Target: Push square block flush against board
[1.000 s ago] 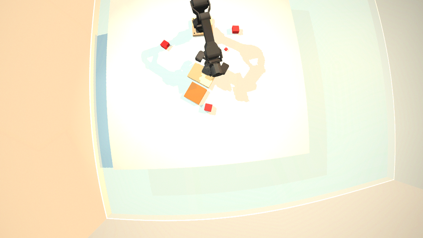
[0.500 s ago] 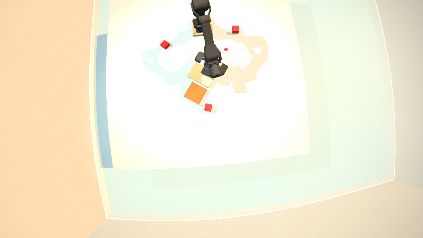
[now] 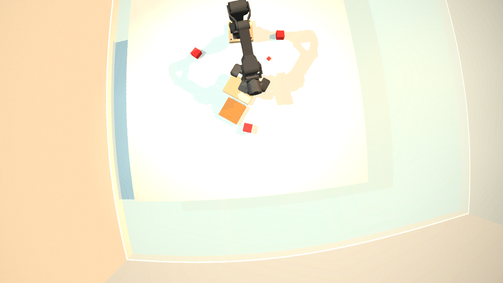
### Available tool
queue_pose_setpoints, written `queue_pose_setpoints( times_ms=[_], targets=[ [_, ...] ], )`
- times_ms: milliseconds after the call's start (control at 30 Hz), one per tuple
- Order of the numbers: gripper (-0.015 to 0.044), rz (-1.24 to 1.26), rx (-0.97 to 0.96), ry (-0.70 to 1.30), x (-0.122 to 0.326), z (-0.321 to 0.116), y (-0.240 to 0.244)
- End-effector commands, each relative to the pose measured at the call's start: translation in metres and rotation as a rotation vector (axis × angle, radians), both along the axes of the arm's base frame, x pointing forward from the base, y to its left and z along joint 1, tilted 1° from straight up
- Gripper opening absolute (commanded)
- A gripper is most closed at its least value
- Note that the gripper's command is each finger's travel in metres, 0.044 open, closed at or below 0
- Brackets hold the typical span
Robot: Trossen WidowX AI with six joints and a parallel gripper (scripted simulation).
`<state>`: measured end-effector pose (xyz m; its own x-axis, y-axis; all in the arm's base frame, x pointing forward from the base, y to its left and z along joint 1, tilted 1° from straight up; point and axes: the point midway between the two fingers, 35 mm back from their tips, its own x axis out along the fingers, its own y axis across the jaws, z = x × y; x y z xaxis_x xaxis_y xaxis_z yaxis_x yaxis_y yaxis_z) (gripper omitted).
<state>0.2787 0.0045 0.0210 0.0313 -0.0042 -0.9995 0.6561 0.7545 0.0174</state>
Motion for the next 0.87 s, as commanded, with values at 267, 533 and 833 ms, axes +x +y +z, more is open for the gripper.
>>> queue_pose_setpoints(
  times_ms=[267,533,833],
  targets=[
    [0.0,0.001,-0.004,-0.003,0.01,0.001,-0.008],
    [0.0,0.001,-0.005,-0.004,0.016,0.002,-0.013],
    [0.0,0.001,-0.004,-0.003,0.011,0.001,-0.007]
  ],
)
